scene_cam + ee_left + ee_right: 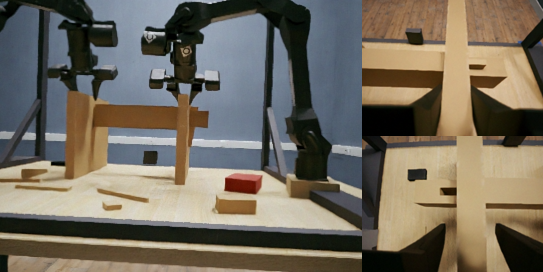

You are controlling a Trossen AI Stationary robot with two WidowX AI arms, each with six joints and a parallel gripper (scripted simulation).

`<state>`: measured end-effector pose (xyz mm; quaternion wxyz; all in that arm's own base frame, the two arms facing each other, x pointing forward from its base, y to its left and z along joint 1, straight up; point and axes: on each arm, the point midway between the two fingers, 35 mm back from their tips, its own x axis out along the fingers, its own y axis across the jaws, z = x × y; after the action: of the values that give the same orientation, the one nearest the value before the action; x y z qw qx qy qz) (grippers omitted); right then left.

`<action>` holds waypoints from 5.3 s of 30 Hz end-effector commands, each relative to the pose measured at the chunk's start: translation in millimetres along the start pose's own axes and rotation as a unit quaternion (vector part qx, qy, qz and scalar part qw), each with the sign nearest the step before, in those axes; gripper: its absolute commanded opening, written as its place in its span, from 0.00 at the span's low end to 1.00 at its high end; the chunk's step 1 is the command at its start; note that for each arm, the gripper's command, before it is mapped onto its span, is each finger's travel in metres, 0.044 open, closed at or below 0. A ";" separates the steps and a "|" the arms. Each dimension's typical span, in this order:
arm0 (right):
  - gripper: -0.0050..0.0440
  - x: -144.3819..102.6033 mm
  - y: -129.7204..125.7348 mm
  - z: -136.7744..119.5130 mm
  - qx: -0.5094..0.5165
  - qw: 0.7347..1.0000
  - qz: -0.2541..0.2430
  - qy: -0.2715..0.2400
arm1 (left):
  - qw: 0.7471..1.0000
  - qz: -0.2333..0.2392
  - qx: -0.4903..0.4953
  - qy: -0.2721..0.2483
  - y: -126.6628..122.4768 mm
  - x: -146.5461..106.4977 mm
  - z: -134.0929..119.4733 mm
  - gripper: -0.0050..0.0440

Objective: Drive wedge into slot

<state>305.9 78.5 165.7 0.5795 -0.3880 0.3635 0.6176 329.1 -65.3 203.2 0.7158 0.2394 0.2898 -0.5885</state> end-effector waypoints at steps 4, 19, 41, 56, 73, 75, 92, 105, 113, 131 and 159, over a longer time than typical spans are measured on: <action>0.10 -0.8 1.7 1.5 -0.006 1.000 -0.005 -0.002 | 1.000 0.013 0.014 -0.003 -0.2 -6.9 7.4 0.00; 0.10 0.4 1.6 1.2 -0.006 1.000 -0.003 -0.002 | 1.000 0.013 0.014 -0.003 -0.2 -6.9 7.4 0.00; 0.00 0.4 1.6 1.2 -0.006 1.000 -0.003 -0.002 | 0.999 0.033 0.018 0.004 20.9 -11.5 0.6 0.00; 0.00 0.1 1.2 1.3 -0.005 1.000 -0.004 -0.002 | 0.999 0.033 0.018 0.004 23.1 -11.3 0.5 0.00; 0.00 0.1 1.2 1.3 -0.005 1.000 -0.004 -0.002 | 0.999 0.034 0.018 0.004 23.2 -10.9 1.1 0.00; 0.00 0.1 1.2 1.3 -0.005 1.000 -0.004 -0.002 | 0.999 0.034 0.018 0.004 23.2 -10.8 1.1 0.00; 0.00 0.1 1.2 1.3 -0.005 1.000 -0.004 -0.002 | 1.000 0.017 0.011 0.002 13.0 -7.0 2.3 0.00; 0.00 0.1 1.2 1.3 -0.005 1.000 -0.004 -0.002 | 0.999 0.030 0.017 0.004 21.1 -11.0 0.4 0.00; 0.00 0.1 1.2 1.3 -0.005 1.000 -0.004 -0.002 | 0.999 0.040 0.020 0.005 27.1 -14.0 -1.1 0.00; 0.00 0.0 1.2 1.3 -0.005 1.000 -0.004 -0.002 | 0.999 0.044 0.021 0.006 30.4 -15.5 -1.8 0.00; 0.00 0.0 1.2 1.3 -0.005 1.000 -0.004 -0.002 | 1.000 0.014 0.013 -0.004 6.8 -8.2 6.9 0.00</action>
<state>304.6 78.4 164.1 0.5788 -0.3868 0.3646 0.6184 334.5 -63.8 203.2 0.7150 0.2395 0.2903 -0.5892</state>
